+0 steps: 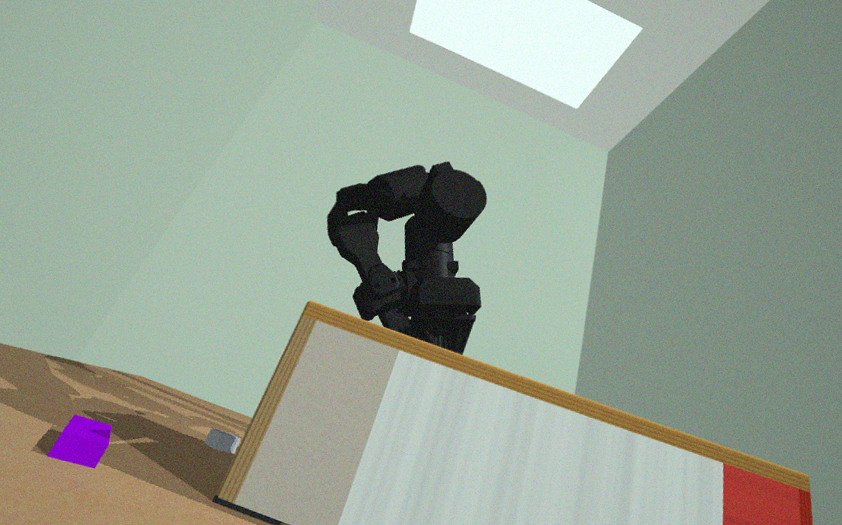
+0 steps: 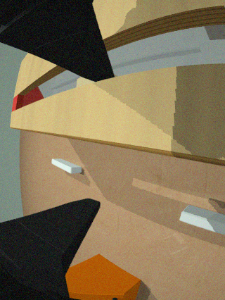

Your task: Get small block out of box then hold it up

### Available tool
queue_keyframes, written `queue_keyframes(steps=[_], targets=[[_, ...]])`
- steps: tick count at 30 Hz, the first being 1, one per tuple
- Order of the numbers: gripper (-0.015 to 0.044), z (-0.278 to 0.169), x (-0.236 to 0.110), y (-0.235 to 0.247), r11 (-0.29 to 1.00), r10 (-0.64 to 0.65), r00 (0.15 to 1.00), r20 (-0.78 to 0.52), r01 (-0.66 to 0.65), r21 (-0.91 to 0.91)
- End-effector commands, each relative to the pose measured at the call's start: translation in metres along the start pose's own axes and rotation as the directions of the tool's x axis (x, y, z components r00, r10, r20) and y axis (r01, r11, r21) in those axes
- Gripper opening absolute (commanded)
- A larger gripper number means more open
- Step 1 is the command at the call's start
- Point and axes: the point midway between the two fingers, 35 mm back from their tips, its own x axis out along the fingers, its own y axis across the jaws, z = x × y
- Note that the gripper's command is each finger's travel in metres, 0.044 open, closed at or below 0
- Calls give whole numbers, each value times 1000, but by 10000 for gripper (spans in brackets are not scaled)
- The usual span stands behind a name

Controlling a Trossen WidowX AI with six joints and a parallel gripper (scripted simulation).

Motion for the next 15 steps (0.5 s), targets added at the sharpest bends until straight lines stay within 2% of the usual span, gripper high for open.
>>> queue_keyframes(steps=[1, 15], targets=[[400, 2, 7, 0, 1000, -1, 1000, 0, 1, -6], [400, 7, 22, -3, 1000, 0, 1000, 0, 0, 0]])
